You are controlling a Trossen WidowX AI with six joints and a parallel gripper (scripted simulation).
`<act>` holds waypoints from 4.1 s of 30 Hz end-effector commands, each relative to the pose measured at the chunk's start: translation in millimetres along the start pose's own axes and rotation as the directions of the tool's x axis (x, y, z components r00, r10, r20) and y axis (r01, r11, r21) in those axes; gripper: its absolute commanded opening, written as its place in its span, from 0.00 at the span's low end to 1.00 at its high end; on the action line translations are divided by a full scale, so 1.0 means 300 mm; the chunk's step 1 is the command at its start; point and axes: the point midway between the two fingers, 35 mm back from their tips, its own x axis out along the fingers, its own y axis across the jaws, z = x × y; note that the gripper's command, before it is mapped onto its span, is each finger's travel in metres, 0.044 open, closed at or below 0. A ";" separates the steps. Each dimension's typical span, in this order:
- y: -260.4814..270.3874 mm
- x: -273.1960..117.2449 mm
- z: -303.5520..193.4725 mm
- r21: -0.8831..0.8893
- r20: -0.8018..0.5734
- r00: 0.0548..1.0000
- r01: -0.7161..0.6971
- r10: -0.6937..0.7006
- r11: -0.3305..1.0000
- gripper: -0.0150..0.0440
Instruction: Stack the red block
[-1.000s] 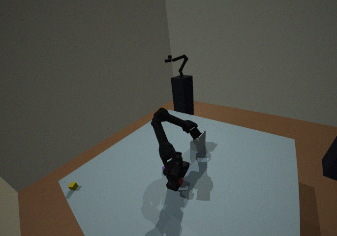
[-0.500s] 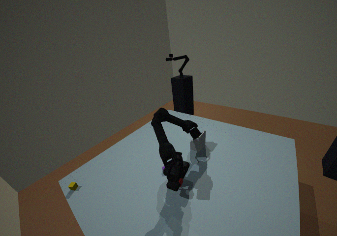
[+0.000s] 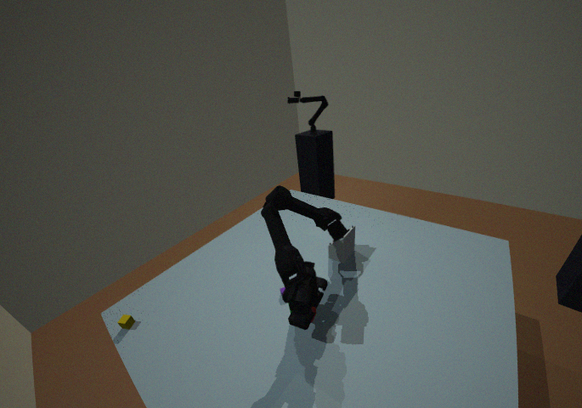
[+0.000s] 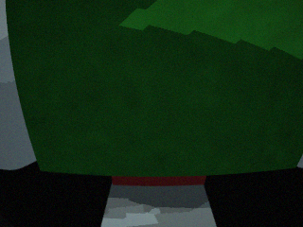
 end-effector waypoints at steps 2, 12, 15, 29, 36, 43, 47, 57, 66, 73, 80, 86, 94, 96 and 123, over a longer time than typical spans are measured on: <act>0.012 -0.072 -0.001 0.010 -0.002 1.000 -0.014 0.014 1.000 0.25; 0.010 -0.227 -0.002 0.010 -0.004 1.000 -0.014 0.014 1.000 0.25; 0.009 -0.275 -0.002 0.010 -0.004 1.000 -0.014 0.014 1.000 0.25; 0.003 -0.381 -0.006 0.007 -0.004 1.000 -0.013 0.013 1.000 0.25; 0.003 -0.384 0.120 0.009 -0.004 1.000 -0.014 0.014 1.000 0.25; 0.001 -0.371 0.152 0.010 -0.003 1.000 -0.013 0.013 1.000 0.25; 0.001 -0.345 0.132 0.010 -0.003 1.000 -0.013 0.013 1.000 0.25; 0.003 -0.249 0.133 0.010 -0.002 1.000 -0.013 0.013 1.000 0.25; 0.002 -0.247 0.133 0.010 -0.002 1.000 -0.013 0.013 1.000 0.25; 0.002 -0.246 0.133 0.010 -0.002 1.000 -0.013 0.013 1.000 0.25; 0.003 -0.244 0.133 0.010 -0.002 1.000 -0.013 0.013 1.000 0.25; 0.003 -0.247 0.133 0.010 -0.002 1.000 -0.013 0.013 1.000 0.25; 0.001 -0.247 0.132 0.014 -0.005 1.000 -0.011 0.011 1.000 0.52; 0.001 -0.247 0.132 0.014 -0.005 1.000 -0.011 0.011 1.000 0.61; 0.001 -0.247 0.132 0.014 -0.005 1.000 -0.011 0.011 1.000 1.00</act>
